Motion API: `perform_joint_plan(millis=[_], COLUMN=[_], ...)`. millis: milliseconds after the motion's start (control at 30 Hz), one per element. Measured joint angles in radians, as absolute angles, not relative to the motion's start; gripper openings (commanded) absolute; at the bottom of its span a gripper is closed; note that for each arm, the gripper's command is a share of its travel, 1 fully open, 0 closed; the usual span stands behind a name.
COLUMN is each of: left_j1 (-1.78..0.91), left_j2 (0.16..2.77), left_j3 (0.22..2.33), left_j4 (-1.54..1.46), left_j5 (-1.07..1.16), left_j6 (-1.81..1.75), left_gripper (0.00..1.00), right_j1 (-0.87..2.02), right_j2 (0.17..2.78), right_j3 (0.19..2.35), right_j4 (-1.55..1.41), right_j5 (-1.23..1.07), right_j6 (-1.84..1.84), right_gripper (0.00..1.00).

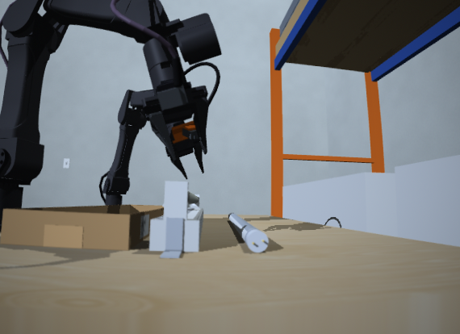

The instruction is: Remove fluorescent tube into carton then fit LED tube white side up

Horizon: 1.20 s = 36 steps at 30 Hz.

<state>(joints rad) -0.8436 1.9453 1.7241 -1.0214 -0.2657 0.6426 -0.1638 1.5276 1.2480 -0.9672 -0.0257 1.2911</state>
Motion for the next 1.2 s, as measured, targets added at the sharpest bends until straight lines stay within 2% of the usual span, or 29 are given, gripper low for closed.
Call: perform_joint_plan(millis=[200, 633, 1200], left_j1=[-0.901, -0.897, -0.873], left_j2=[2.026, 2.016, 2.05], left_j3=[1.782, 1.784, 1.696], left_j4=[-1.109, -1.118, -1.001], left_j5=[-0.278, -0.276, -0.271], left_j6=[0.675, 0.67, 0.698], left_gripper=[0.49, 0.49, 0.49], right_j1=[-0.181, -0.179, -0.174], right_j2=[1.603, 1.604, 1.644], right_j3=[1.299, 1.296, 1.193], right_j4=[-1.061, -1.095, -0.956], right_j5=[-0.034, -0.034, -0.031], right_j6=[1.391, 1.385, 1.393], right_gripper=[0.49, 0.49, 0.49])
